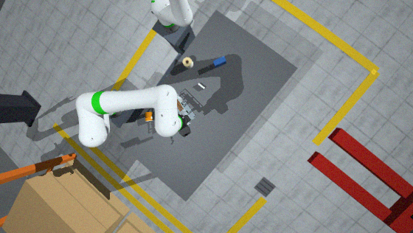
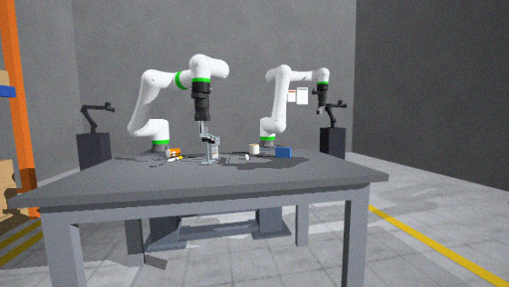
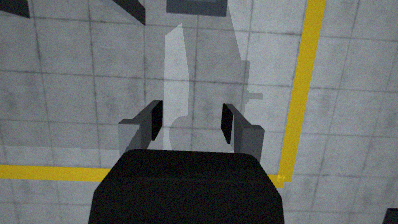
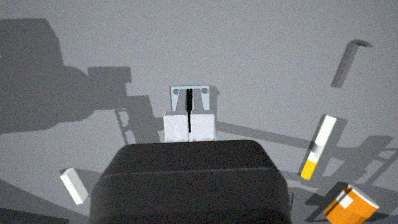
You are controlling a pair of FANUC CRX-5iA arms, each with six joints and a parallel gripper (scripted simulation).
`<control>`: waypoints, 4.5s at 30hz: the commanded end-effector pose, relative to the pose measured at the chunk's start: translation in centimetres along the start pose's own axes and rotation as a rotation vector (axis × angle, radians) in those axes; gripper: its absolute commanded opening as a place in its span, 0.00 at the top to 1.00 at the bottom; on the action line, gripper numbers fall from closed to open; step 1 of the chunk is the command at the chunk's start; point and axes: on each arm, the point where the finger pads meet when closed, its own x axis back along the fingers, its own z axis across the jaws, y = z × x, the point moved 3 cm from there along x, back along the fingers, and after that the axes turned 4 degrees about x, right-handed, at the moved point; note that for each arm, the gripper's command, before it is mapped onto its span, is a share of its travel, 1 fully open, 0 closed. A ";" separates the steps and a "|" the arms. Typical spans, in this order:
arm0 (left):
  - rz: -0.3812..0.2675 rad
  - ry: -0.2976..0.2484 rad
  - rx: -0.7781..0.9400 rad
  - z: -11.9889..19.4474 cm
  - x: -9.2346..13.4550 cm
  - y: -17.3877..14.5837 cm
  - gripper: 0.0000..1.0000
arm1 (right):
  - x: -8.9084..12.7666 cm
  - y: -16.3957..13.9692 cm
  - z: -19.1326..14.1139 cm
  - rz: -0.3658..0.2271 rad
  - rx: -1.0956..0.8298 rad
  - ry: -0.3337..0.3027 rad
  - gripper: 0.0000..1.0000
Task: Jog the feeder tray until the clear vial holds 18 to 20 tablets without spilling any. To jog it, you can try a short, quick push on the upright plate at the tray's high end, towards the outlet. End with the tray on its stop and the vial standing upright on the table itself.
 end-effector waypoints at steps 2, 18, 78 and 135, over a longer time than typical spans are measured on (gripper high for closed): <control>-0.003 0.000 0.000 0.0 0.1 0.0 0.00 | 0.1 0.4 -0.1 0.003 0.000 -0.002 1.00; -0.003 0.000 0.000 0.0 0.1 0.0 0.00 | 0.2 0.0 0.0 0.003 0.000 -0.002 1.00; -0.003 0.000 0.000 0.0 0.1 0.0 0.00 | 0.2 -0.1 0.0 0.003 0.000 -0.002 1.00; -0.003 0.000 0.000 0.0 0.1 0.0 0.00 | -0.4 2.4 -0.2 0.003 0.000 -0.002 1.00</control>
